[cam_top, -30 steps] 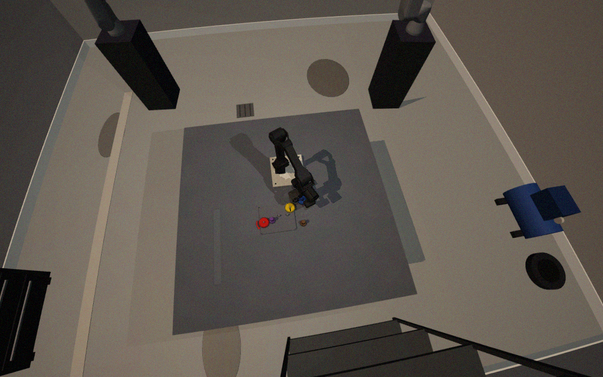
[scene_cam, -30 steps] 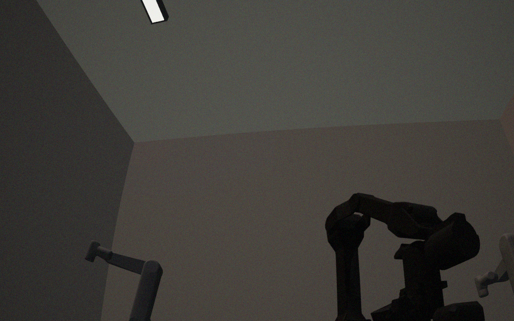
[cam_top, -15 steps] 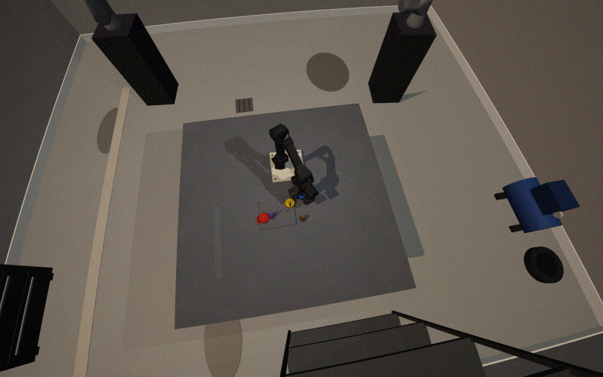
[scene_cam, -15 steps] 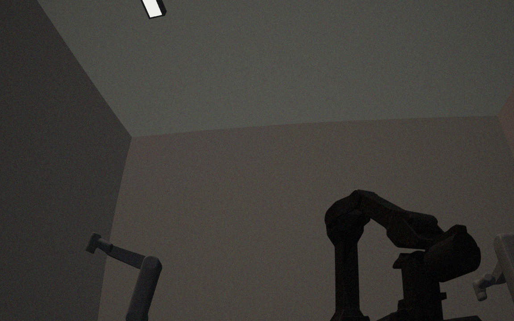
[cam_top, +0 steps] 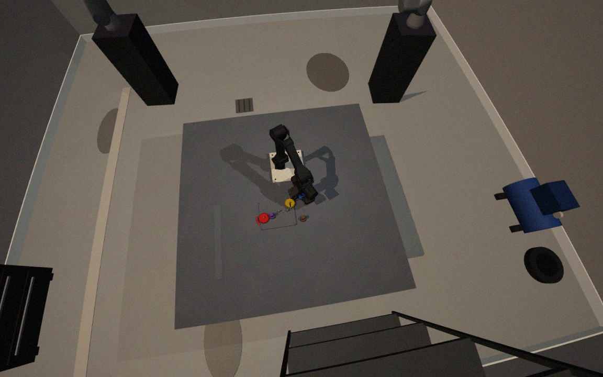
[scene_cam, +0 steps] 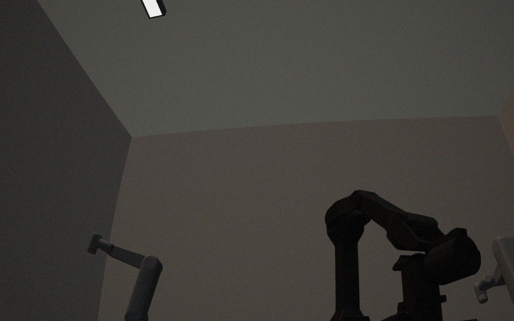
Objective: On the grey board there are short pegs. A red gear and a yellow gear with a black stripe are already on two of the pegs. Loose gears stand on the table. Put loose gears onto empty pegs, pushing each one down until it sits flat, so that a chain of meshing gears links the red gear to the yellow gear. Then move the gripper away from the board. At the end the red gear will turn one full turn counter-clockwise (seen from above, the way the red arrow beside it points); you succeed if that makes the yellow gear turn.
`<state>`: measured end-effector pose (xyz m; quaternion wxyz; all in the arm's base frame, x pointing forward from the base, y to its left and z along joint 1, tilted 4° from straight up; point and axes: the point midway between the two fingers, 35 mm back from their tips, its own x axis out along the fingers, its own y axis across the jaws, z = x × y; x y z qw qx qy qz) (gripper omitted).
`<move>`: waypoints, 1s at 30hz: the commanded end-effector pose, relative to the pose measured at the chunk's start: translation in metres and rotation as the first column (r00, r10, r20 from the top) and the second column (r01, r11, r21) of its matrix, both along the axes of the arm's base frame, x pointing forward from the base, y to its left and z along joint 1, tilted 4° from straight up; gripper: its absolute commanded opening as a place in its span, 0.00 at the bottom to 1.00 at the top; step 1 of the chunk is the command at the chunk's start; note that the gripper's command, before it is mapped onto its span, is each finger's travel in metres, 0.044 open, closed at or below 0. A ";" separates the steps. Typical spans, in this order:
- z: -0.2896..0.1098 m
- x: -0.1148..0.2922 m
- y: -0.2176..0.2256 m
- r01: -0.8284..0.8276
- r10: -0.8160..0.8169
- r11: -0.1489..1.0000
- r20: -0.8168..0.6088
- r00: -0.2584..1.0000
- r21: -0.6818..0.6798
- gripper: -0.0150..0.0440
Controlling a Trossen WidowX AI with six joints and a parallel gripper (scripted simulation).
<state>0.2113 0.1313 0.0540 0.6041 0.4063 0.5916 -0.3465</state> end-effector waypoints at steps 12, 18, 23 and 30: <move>-0.002 -0.001 -0.001 0.006 -0.006 1.000 -0.003 1.000 -0.004 0.35; 0.000 -0.001 -0.001 0.006 -0.006 1.000 -0.003 1.000 -0.004 0.25; 0.010 0.001 0.000 0.006 -0.006 1.000 -0.003 1.000 -0.004 0.25; 0.025 0.002 0.001 -0.001 0.001 1.000 -0.003 1.000 -0.002 0.25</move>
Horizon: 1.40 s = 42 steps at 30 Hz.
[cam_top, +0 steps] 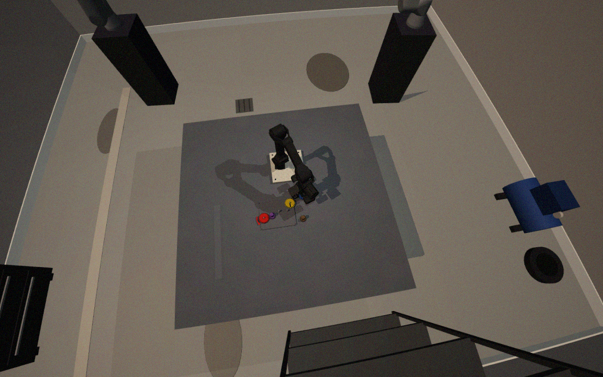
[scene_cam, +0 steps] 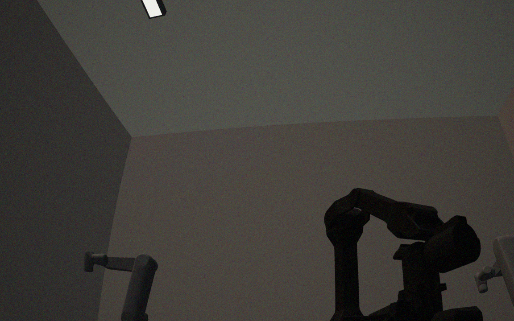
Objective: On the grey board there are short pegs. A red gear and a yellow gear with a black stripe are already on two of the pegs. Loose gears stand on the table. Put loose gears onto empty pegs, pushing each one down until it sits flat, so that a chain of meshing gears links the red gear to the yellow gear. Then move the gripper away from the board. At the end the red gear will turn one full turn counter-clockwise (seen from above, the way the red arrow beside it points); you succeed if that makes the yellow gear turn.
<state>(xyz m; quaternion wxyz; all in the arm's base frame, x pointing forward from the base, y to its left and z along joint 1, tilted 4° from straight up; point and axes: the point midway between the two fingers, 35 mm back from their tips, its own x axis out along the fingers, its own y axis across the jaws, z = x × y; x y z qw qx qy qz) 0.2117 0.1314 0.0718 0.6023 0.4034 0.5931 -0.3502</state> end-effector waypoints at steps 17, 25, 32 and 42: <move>0.045 0.003 0.001 -0.012 0.012 1.000 0.015 1.000 0.005 0.25; 0.062 0.002 0.000 -0.010 0.010 1.000 0.014 1.000 0.004 0.25; 0.077 0.000 -0.001 -0.006 0.006 1.000 0.012 1.000 0.003 0.25; 0.098 -0.004 -0.004 -0.001 0.001 1.000 0.009 1.000 0.002 0.25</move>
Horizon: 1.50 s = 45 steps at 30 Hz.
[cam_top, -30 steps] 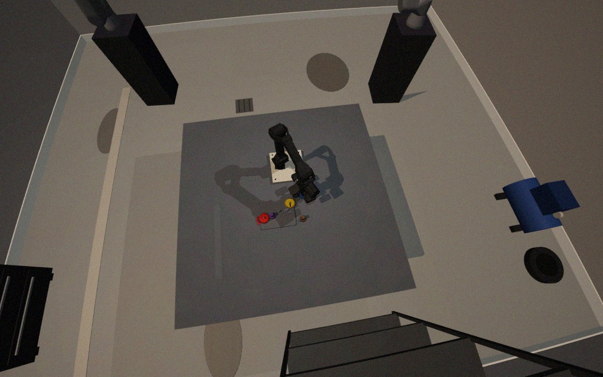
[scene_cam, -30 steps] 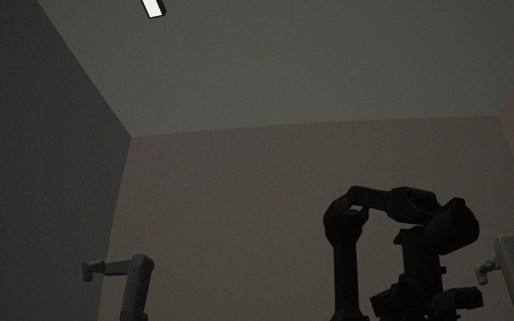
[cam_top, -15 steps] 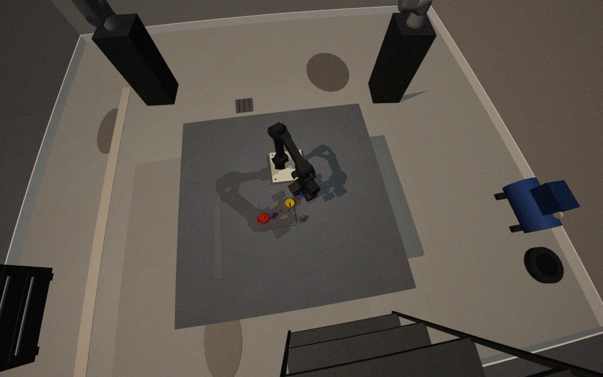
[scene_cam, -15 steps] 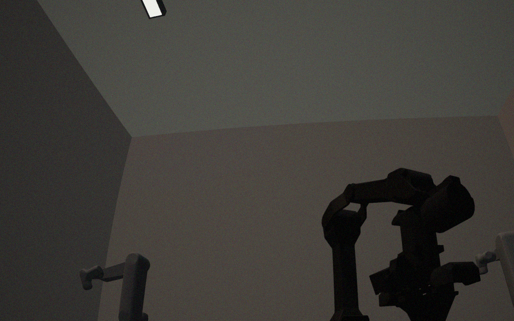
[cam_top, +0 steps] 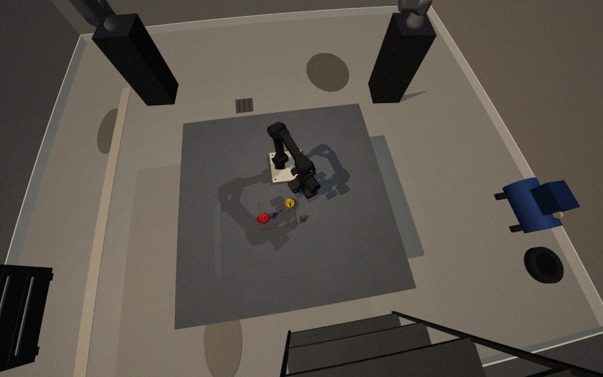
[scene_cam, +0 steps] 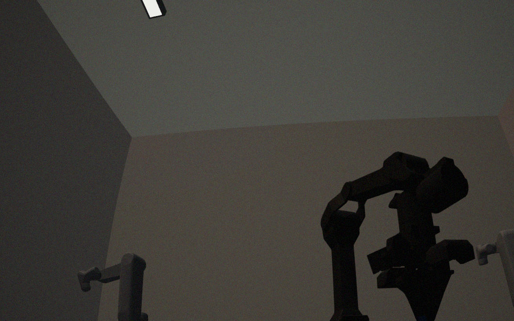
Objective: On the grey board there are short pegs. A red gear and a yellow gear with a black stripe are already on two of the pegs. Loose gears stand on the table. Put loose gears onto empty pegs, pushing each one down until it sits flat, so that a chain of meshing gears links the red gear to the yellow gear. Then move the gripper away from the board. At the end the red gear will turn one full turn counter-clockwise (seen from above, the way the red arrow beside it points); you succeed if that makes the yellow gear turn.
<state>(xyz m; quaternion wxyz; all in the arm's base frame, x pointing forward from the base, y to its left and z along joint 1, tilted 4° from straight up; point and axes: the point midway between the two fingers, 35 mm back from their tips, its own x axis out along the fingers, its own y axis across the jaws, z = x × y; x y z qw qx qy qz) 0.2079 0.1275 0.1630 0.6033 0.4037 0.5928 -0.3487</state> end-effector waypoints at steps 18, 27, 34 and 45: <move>0.032 -0.005 -0.007 0.005 -0.005 1.000 0.002 1.000 -0.001 0.25; 0.024 0.007 -0.017 -0.004 0.004 1.000 0.000 1.000 -0.006 0.25; 0.018 0.018 -0.025 -0.008 0.008 1.000 0.003 1.000 -0.006 0.25; 0.009 0.036 -0.039 -0.008 0.008 1.000 0.012 1.000 -0.006 0.25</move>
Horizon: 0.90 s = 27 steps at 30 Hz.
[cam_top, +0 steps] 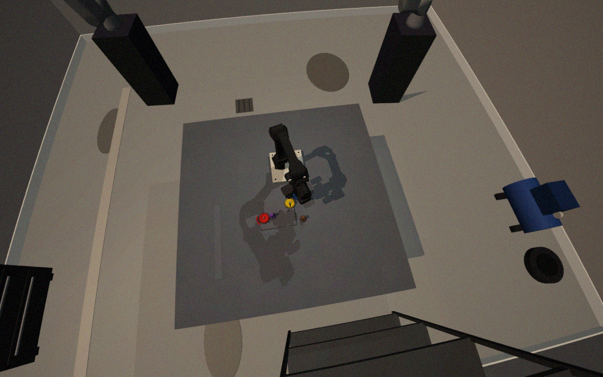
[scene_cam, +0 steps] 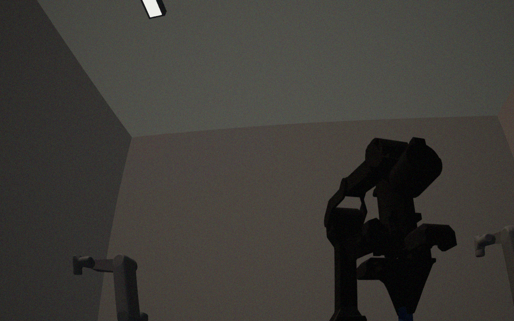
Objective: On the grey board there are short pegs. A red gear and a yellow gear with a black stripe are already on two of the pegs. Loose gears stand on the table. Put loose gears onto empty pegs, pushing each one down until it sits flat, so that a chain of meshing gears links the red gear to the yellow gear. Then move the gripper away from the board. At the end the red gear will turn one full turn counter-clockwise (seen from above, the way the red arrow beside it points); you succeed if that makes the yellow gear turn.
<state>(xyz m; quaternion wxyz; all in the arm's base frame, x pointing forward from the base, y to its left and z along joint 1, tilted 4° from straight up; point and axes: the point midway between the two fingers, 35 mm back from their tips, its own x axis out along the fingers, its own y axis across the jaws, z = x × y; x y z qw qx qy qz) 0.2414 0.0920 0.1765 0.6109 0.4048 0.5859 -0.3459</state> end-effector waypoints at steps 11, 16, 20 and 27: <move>-0.016 0.019 -0.020 -0.003 0.003 1.000 -0.008 1.000 -0.001 0.25; -0.021 0.026 -0.028 -0.002 0.002 1.000 -0.009 1.000 -0.002 0.25; -0.026 0.031 -0.035 -0.001 0.001 1.000 -0.009 1.000 -0.003 0.25; -0.033 0.039 -0.048 0.001 -0.001 1.000 -0.010 1.000 -0.004 0.25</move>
